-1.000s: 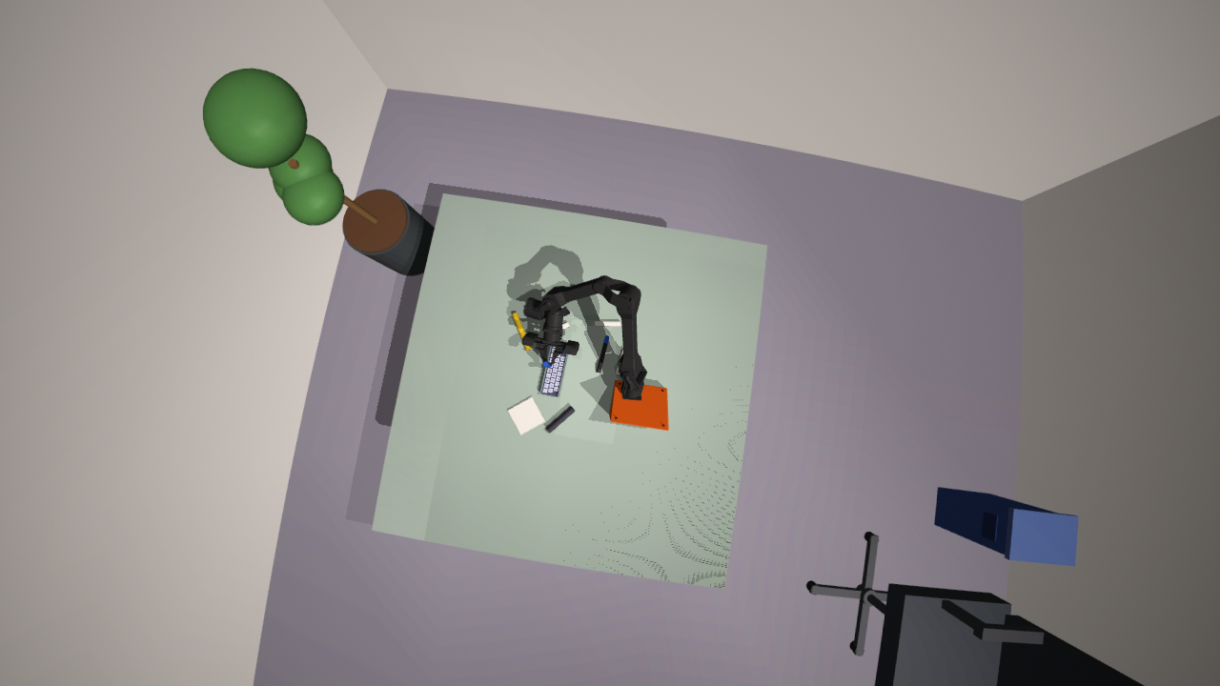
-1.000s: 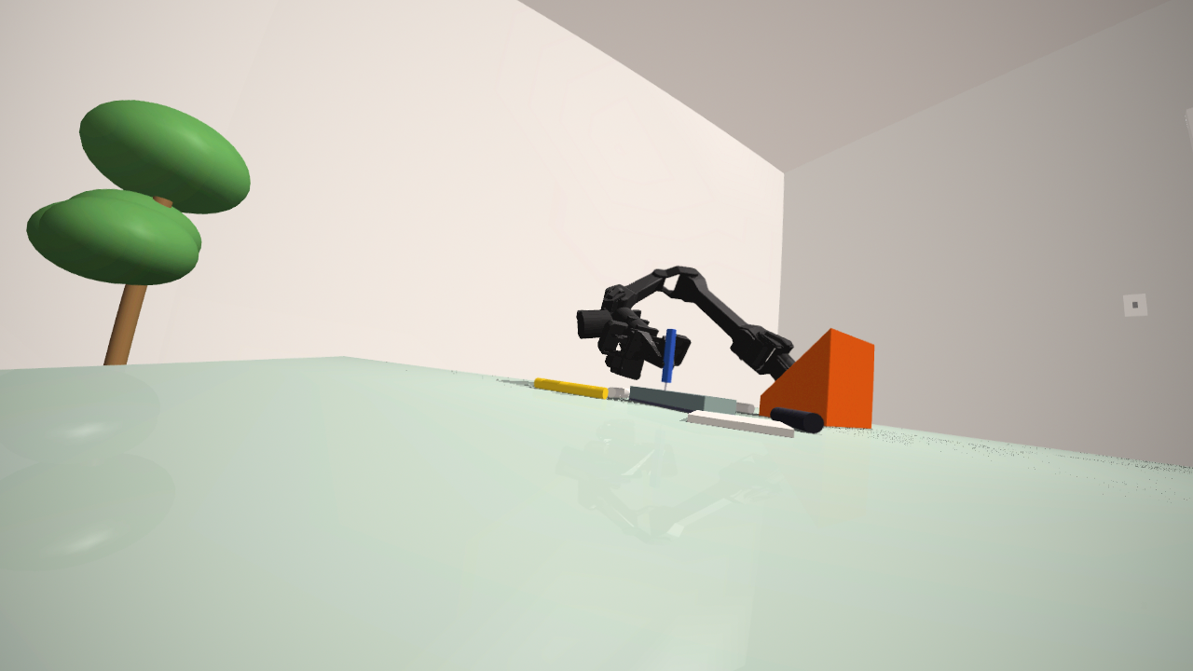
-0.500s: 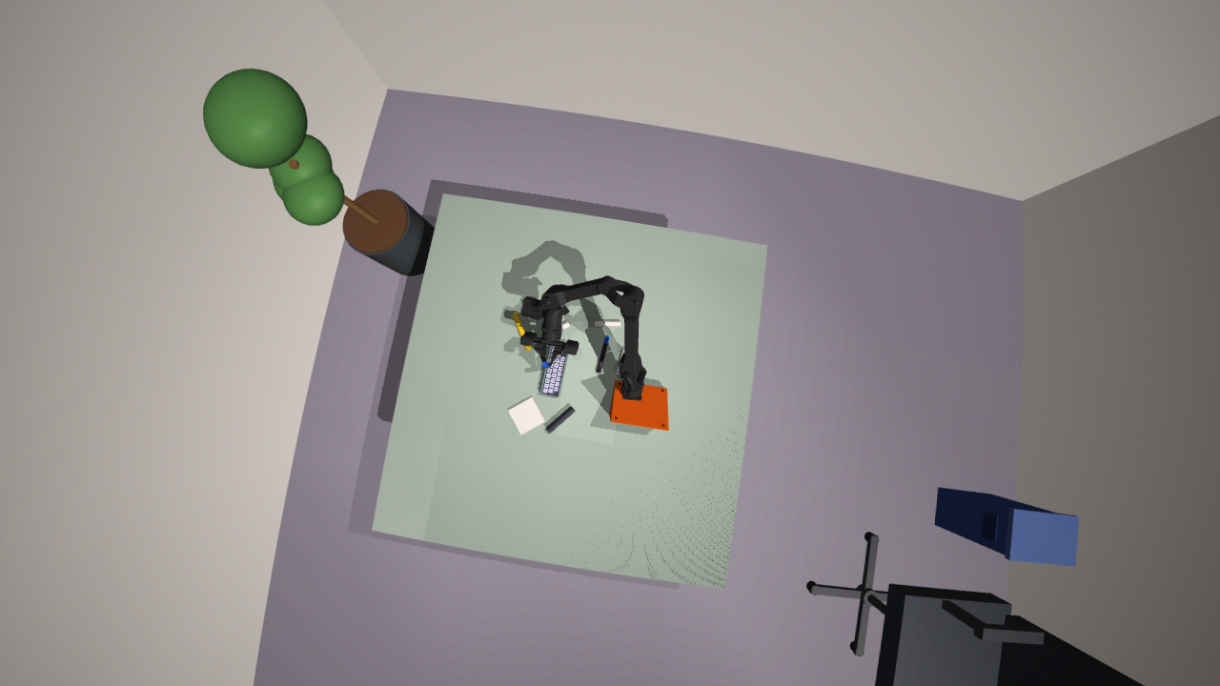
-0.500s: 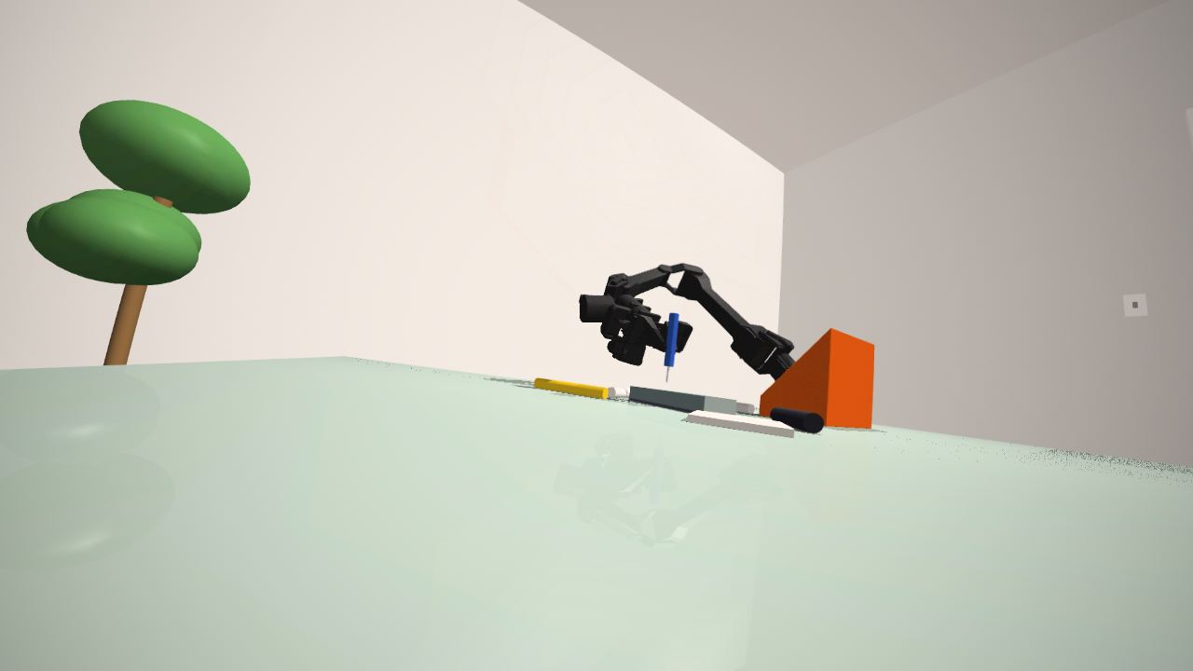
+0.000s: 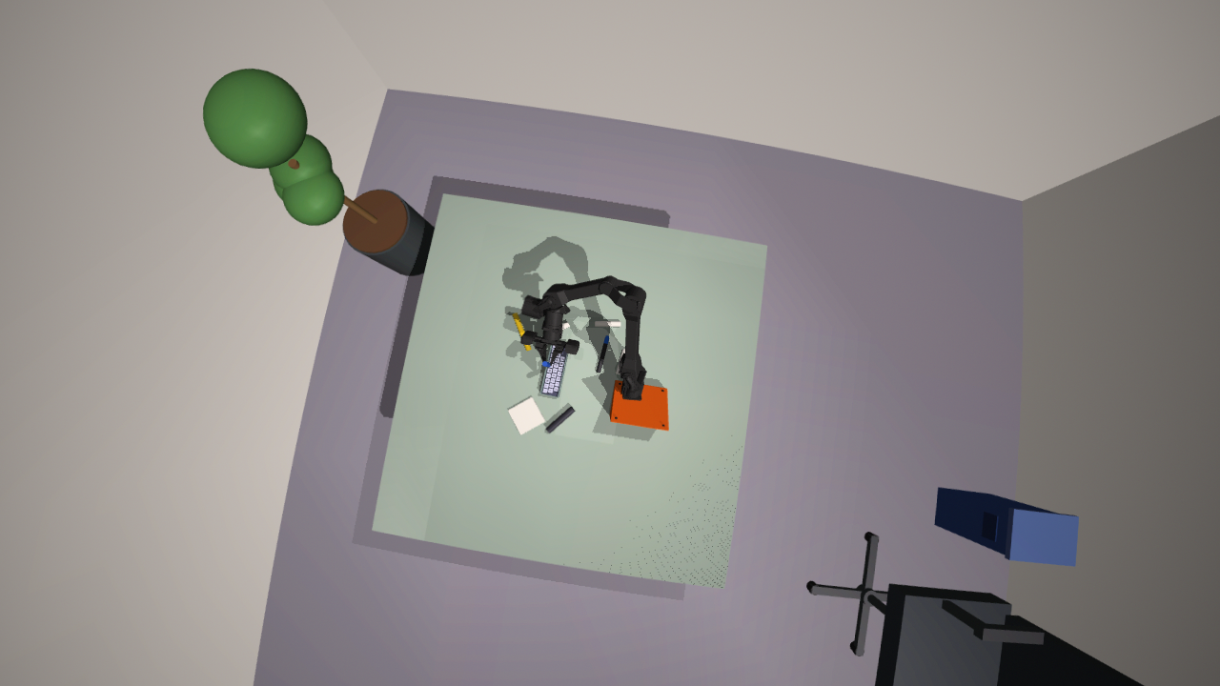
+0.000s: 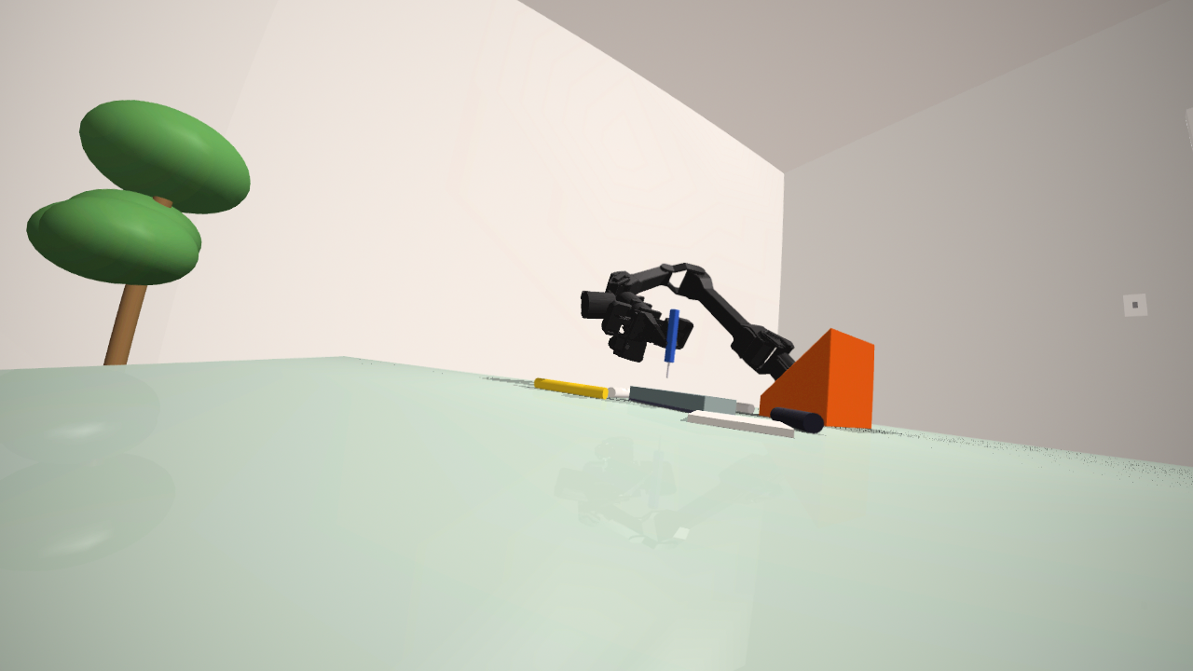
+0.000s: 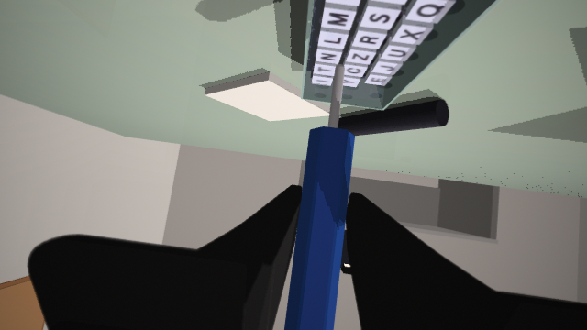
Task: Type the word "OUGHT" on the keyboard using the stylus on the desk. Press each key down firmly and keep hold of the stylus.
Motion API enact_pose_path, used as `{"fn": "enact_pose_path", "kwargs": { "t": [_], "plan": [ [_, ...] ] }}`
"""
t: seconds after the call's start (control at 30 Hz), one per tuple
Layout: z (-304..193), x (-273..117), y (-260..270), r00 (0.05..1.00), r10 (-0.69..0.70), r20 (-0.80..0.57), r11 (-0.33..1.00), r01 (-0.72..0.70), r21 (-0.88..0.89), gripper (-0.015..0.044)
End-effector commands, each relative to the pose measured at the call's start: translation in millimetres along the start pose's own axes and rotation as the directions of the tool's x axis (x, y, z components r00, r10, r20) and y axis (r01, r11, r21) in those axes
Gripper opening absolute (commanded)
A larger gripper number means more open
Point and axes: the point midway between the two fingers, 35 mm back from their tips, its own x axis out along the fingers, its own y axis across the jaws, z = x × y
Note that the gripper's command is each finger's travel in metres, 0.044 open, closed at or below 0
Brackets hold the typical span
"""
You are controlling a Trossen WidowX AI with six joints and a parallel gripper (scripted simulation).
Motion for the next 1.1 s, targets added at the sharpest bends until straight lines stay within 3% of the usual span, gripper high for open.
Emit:
{"fn": "enact_pose_path", "kwargs": {
  "t": [0.0,0.53,0.63,1.07],
  "plan": [
    [-1.2,-2.7,-10.9,1.000,-0.006,-0.003,1.000,0.006,0.004,0.0000],
    [15.6,5.1,-16.7,1.000,-0.007,-0.004,1.000,0.007,0.007,0.0000],
    [17.6,7.6,-16.7,1.000,-0.007,-0.003,1.000,0.007,0.007,0.0079],
    [21.7,10.0,-16.7,1.000,-0.007,-0.003,1.000,0.007,0.007,0.0081]
  ]
}}
